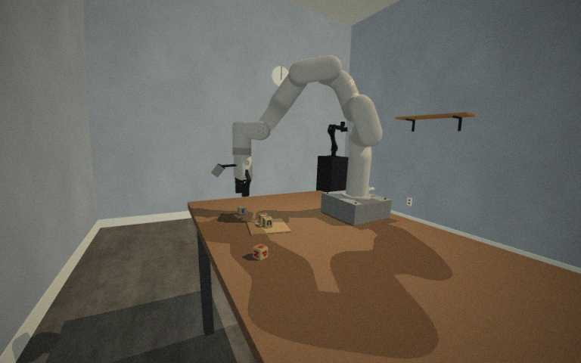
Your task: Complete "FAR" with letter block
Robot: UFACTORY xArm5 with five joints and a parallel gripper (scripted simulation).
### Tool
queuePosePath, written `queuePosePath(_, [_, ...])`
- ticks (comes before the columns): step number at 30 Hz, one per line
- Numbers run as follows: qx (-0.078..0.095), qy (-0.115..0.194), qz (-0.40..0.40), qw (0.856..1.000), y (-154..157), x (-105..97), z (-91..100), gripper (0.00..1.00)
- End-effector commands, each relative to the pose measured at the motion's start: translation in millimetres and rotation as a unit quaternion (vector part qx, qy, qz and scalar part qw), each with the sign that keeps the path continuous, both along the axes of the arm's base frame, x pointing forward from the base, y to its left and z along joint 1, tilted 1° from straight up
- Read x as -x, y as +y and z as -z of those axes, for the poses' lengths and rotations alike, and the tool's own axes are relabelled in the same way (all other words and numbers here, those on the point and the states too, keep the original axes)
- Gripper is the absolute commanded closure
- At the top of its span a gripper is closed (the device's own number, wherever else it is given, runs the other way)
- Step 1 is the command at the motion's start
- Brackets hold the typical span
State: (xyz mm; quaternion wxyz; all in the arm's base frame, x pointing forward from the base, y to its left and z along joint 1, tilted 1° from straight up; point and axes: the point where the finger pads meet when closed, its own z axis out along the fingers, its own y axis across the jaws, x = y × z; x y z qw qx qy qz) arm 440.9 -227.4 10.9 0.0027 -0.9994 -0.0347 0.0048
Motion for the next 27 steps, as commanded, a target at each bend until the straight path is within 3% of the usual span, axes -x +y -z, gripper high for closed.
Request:
queuePosePath(1, [0.001, -0.002, 0.000, 1.000, -0.7, -1.3, 3.3, 0.31])
queuePosePath(27, [0.001, -0.002, 0.000, 1.000, -0.4, -1.2, 35.4, 0.31])
